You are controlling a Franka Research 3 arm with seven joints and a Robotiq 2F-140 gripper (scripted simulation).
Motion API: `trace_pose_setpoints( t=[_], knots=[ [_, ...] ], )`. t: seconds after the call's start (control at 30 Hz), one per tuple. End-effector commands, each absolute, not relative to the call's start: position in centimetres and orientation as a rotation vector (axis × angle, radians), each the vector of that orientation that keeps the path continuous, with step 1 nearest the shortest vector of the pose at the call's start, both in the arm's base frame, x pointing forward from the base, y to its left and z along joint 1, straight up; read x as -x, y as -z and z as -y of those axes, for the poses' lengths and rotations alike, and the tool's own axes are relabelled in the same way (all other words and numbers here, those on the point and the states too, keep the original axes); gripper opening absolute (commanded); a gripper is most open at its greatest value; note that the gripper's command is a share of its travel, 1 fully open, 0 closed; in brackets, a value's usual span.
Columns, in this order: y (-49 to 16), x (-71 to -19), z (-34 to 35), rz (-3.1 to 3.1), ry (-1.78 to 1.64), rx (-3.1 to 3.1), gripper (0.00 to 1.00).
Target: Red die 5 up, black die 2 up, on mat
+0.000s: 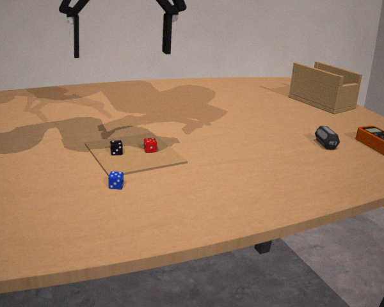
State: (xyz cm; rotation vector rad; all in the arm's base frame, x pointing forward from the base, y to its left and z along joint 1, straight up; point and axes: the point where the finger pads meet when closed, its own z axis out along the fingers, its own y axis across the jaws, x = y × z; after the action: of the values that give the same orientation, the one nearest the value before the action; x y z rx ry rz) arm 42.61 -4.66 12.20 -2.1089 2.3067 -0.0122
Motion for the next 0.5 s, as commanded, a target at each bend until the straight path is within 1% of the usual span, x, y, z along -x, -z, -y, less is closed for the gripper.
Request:
trace_pose_setpoints(
  t=[0.0,0.47],
  knots=[
    [-13.10,-41.89,4.77,-2.340,-0.006,2.103,1.00],
    [-13.58,-41.89,4.77,-2.340,-0.006,2.103,1.00]
  ],
)
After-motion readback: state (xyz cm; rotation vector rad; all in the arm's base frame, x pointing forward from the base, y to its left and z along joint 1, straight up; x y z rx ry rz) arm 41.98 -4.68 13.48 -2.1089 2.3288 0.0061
